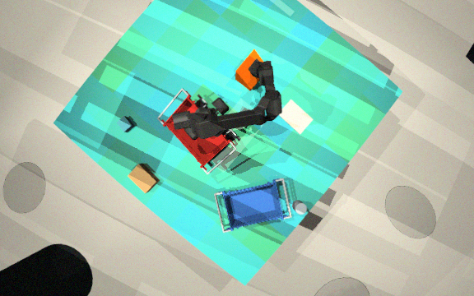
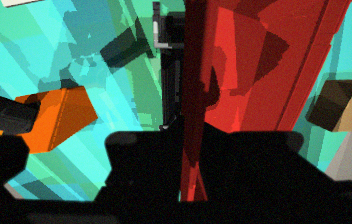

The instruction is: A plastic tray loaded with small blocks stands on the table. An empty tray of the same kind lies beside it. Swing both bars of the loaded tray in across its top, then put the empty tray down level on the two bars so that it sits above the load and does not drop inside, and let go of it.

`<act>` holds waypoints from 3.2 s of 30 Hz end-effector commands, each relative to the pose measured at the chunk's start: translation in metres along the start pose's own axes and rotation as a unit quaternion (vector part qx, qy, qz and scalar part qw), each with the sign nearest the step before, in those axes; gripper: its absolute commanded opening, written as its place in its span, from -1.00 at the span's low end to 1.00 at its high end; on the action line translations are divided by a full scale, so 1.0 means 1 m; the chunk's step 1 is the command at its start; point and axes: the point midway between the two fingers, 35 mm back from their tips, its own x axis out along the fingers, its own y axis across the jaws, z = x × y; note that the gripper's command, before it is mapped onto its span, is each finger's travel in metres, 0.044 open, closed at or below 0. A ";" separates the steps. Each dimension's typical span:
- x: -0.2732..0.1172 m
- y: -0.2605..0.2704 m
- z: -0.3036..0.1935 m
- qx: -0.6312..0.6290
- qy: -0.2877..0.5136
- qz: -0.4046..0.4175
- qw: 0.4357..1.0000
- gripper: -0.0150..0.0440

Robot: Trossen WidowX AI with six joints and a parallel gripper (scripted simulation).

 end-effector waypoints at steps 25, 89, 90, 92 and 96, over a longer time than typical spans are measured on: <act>0.021 -0.002 0.000 -0.003 -0.001 -0.011 1.000 -0.49; 0.074 0.019 -0.001 -0.003 -0.003 -0.010 1.000 -0.49; 0.074 0.019 -0.001 -0.003 -0.003 -0.010 1.000 -0.49; 0.074 0.019 -0.001 -0.003 -0.003 -0.010 1.000 -0.49; 0.074 0.019 -0.001 -0.003 -0.003 -0.010 1.000 -0.49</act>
